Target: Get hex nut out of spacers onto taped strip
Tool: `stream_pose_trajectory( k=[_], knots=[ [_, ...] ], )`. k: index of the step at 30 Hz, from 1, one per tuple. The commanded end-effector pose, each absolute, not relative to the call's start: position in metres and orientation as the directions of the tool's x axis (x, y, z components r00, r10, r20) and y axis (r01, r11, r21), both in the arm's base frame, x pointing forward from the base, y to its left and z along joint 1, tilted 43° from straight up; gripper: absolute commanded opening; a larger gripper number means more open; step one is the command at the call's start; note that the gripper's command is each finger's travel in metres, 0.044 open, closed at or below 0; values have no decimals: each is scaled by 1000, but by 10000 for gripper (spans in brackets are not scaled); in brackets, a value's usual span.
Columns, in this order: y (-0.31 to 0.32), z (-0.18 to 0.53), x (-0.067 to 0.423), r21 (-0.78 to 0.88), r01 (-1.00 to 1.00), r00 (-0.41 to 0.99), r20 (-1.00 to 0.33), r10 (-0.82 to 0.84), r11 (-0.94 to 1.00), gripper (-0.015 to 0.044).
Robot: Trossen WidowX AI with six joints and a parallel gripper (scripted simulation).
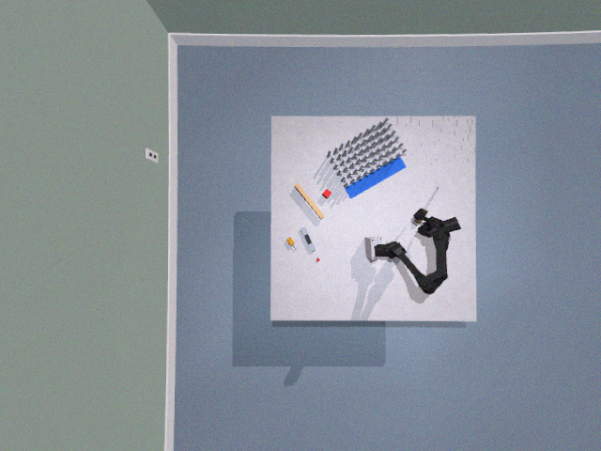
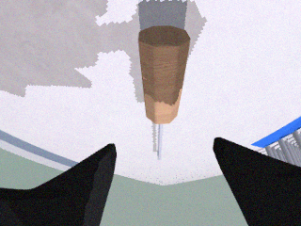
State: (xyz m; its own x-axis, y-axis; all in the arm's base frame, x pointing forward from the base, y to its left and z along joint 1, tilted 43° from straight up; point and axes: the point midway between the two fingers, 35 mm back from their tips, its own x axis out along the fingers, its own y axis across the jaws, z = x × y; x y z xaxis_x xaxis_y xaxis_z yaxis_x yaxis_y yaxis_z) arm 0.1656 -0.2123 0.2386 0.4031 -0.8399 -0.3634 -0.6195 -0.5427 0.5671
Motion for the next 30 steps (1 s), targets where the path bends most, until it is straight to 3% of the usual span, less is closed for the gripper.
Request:
stream_pose_trajectory(
  k=[1,30],
  knots=[
    [-212,237,166,559,-623,408,-365,-837,-547,280],
    [-236,215,169,559,-623,407,-366,-837,-547,280]
  ],
)
